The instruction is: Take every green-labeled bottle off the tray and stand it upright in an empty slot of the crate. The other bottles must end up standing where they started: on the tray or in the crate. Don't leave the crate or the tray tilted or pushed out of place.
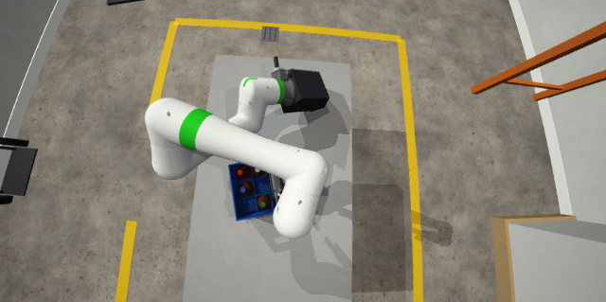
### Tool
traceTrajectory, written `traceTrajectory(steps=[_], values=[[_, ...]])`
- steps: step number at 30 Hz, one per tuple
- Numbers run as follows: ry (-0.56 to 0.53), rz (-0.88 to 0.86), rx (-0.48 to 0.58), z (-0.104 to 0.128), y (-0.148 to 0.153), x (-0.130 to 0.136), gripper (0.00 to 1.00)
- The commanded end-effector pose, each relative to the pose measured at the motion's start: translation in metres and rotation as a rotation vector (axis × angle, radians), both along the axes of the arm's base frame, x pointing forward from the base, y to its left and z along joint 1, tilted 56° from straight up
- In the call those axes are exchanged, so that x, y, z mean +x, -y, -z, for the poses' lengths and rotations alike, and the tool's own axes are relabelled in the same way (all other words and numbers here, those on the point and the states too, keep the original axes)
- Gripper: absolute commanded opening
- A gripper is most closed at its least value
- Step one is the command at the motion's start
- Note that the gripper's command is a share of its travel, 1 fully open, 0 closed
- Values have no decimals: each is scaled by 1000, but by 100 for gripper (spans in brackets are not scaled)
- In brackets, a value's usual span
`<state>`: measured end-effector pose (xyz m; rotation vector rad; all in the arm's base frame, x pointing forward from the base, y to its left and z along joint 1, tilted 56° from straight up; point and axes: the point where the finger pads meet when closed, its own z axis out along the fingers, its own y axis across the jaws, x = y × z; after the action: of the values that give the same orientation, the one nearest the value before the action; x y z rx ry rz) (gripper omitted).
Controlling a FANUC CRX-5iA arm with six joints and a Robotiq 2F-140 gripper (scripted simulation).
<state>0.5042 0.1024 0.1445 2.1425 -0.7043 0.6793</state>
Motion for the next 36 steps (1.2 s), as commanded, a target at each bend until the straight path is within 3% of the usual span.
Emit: traceTrajectory(steps=[1, 36], values=[[1, -1, 0, 0, -1, 0, 44], [1, -1, 0, 12, 16, 6, 44]])
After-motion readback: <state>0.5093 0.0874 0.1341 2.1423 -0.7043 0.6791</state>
